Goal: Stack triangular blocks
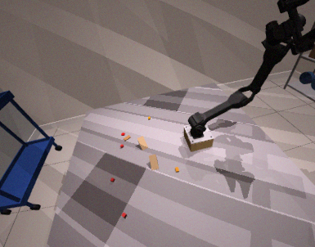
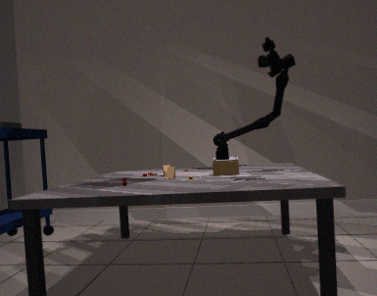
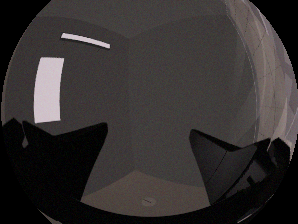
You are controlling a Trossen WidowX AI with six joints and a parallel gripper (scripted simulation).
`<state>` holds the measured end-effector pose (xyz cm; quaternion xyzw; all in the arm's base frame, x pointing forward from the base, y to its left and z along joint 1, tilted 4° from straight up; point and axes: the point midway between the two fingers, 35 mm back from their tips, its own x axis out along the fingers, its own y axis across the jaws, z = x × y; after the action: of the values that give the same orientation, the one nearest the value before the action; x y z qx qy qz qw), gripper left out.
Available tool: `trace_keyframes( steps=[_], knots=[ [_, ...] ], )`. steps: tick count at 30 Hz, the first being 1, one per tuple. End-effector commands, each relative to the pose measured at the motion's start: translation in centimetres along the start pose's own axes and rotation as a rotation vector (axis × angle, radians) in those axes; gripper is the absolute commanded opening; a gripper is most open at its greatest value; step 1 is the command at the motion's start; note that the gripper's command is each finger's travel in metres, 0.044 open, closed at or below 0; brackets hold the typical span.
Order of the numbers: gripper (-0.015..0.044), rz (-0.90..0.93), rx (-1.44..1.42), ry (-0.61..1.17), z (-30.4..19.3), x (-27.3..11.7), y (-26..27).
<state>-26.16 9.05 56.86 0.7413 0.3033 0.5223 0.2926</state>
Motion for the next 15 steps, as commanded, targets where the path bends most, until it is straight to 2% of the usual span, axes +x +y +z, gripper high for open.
trace_keyframes(
  steps=[1,4,10,15],
  knots=[
    [0.0426,0.006,-0.005,-0.007,0.2,0.1,0.1],
    [0.044,0.043,-0.083,-0.1,3.4,1.9,1.0],
    [0.044,-0.018,-0.292,-0.252,10.9,5.4,3.2],
    [0.044,-0.064,-0.315,-0.37,17.1,7.2,4.3]
  ],
)
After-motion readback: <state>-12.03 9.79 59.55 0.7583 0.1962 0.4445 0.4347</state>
